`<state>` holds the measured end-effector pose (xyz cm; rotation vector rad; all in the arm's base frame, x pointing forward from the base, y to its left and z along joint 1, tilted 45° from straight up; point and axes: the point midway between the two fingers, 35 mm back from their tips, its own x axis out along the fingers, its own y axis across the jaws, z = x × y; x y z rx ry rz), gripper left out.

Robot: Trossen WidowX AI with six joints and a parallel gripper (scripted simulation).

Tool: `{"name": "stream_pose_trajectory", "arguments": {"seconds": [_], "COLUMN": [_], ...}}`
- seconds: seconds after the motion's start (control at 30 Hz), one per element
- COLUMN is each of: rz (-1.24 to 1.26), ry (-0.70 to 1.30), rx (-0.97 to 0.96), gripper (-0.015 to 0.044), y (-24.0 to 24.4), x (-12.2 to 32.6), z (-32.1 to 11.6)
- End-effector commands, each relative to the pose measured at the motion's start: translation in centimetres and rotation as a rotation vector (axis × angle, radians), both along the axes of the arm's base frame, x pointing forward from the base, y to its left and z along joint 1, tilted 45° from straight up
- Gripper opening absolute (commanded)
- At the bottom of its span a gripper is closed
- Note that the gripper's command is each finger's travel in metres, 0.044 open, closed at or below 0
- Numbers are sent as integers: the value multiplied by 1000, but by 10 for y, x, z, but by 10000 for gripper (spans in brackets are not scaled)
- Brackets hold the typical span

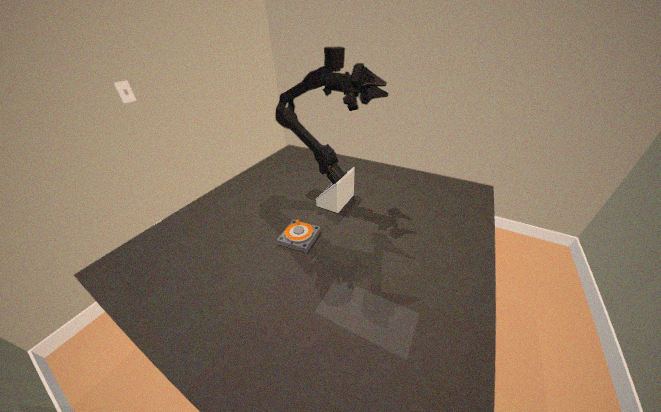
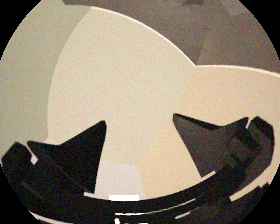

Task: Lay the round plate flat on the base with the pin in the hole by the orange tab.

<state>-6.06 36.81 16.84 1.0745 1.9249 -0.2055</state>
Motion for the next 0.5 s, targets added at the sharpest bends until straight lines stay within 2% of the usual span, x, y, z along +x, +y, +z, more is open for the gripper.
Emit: {"name": "stream_pose_trajectory", "arguments": {"seconds": [0.0, 0.23, 0.3, 0.47], "rz": [0, 63, 76, 197], "ry": [-13, -406, -448, -636], "rx": [-3, -213, -250, -511], "gripper": [374, 190, 137, 6], "y": [0, -27, -34, -87], "x": [4, 124, 139, 216], "z": [-2, -59, -65, -94]}}
